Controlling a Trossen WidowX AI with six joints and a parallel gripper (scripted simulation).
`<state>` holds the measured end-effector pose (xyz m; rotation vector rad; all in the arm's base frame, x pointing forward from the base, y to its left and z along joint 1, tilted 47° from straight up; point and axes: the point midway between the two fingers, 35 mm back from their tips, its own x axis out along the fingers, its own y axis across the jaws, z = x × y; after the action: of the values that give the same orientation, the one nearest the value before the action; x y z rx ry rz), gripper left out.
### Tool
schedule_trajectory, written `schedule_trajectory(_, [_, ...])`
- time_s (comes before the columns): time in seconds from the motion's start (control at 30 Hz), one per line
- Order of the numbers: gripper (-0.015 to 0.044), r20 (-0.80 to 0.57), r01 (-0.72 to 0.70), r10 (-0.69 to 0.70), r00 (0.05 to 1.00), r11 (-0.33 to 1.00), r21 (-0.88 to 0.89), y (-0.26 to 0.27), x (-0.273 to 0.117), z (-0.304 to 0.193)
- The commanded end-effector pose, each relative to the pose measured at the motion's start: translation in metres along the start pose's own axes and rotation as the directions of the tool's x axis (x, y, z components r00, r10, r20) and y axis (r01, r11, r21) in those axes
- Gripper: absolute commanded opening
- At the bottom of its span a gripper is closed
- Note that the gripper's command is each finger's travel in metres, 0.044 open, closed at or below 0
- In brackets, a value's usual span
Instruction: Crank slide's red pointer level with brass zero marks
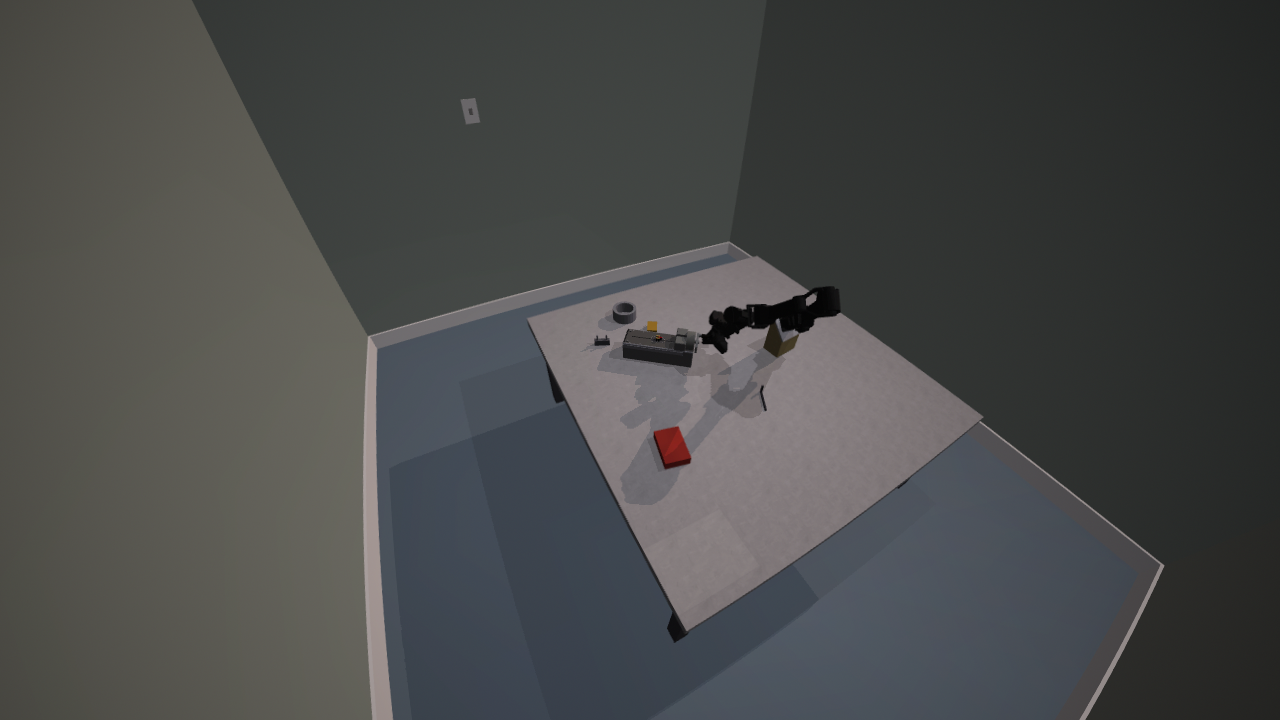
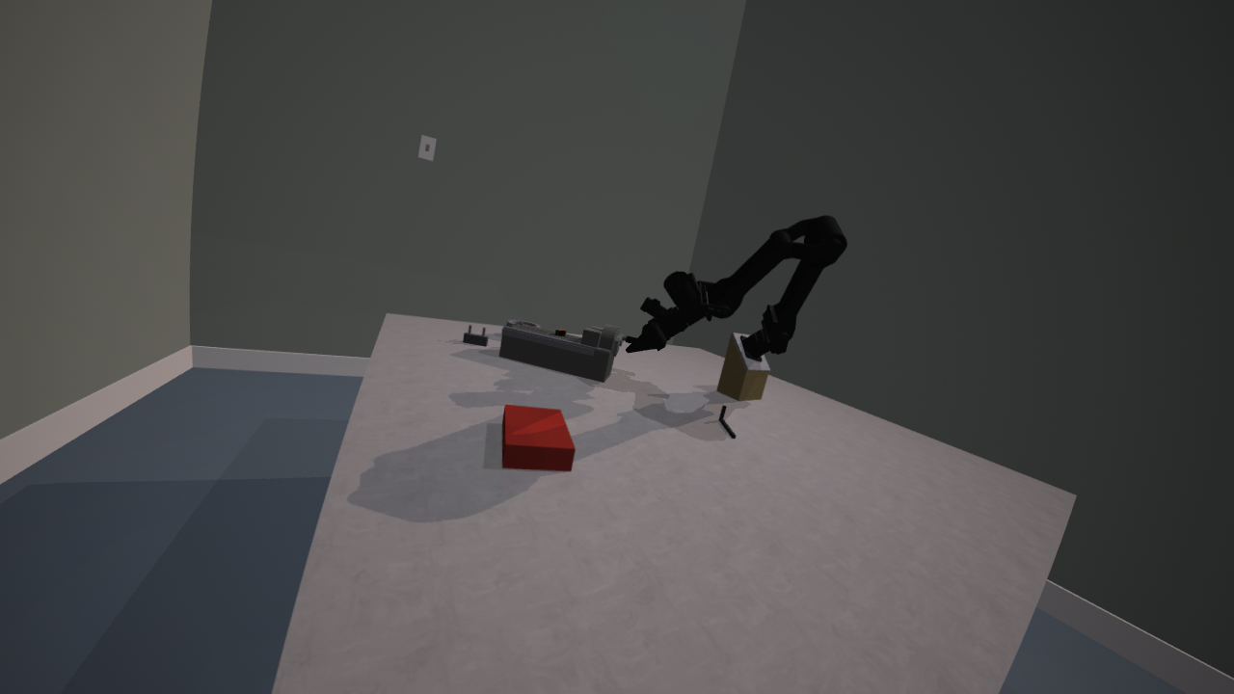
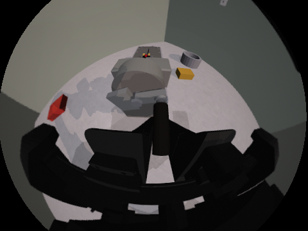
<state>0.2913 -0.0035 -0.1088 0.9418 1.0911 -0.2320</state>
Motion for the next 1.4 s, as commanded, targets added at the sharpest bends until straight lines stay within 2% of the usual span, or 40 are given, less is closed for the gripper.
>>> schedule_trajectory(0.0, [0.0000, -0.005, 0.011, -0.011, 1.000, 1.000, 0.003, -0.003, 0.006, -0.006])
schedule_trajectory(0.57, [0.0000, -0.007, 0.010, -0.010, 1.000, 1.000, 0.005, 0.012, 0.025, -0.026])
schedule_trajectory(1.37, [0.0000, -0.007, 0.009, -0.009, 1.000, 1.000, 0.005, 0.029, 0.029, -0.029])
